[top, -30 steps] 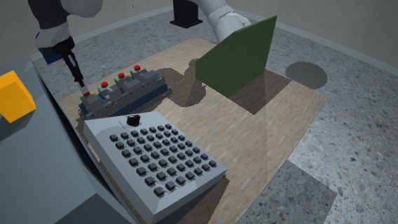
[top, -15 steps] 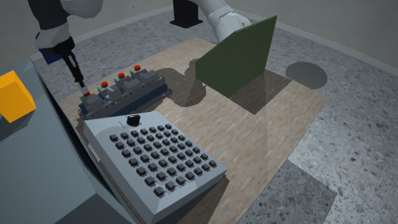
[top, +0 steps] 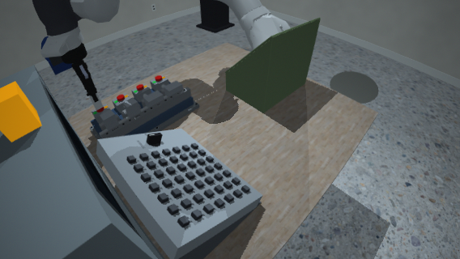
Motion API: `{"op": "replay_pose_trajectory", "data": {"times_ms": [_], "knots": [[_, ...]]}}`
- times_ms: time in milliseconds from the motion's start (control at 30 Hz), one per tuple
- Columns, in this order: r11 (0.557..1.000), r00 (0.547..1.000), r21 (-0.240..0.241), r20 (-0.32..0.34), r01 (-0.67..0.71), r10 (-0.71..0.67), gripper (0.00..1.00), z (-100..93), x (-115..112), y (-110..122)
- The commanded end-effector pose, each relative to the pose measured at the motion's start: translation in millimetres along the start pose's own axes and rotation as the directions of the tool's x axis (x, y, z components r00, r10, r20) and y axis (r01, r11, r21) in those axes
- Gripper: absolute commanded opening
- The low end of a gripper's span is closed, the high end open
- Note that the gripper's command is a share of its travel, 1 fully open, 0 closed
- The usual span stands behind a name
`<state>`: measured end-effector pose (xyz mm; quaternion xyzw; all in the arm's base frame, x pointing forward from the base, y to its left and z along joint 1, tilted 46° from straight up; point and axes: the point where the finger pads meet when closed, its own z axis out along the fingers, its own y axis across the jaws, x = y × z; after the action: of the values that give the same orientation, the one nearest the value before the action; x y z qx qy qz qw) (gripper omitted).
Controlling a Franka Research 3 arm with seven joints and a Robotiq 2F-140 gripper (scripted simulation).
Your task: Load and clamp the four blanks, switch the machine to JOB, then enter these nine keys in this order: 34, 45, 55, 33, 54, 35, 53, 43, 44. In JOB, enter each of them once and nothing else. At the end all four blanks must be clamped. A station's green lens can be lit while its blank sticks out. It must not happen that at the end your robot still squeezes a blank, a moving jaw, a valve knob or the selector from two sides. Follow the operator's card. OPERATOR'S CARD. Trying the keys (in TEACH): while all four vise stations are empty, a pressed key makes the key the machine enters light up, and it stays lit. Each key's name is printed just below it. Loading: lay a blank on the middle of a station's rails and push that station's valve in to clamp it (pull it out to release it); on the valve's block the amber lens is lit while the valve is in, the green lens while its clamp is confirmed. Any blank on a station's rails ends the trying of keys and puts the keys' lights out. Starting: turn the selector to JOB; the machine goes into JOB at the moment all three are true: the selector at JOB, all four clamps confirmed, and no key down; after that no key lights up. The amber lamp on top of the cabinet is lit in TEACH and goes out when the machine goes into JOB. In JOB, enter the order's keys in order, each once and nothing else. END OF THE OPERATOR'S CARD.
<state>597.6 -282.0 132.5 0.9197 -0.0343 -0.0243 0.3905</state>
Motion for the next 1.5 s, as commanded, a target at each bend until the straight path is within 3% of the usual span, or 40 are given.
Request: {"op": "replay_pose_trajectory", "data": {"times_ms": [0, 733, 1467], "knots": [[1.0, 1.0, -0.001, 0.001, 0.005, -0.005, 0.0, 5.7, -0.8, -0.2], [1.0, 1.0, -0.001, 0.001, 0.005, -0.005, 0.0, 5.5, -0.8, -0.2], [1.0, 1.0, -0.001, 0.001, 0.005, -0.005, 0.0, -7.4, -0.7, -0.2]]}}
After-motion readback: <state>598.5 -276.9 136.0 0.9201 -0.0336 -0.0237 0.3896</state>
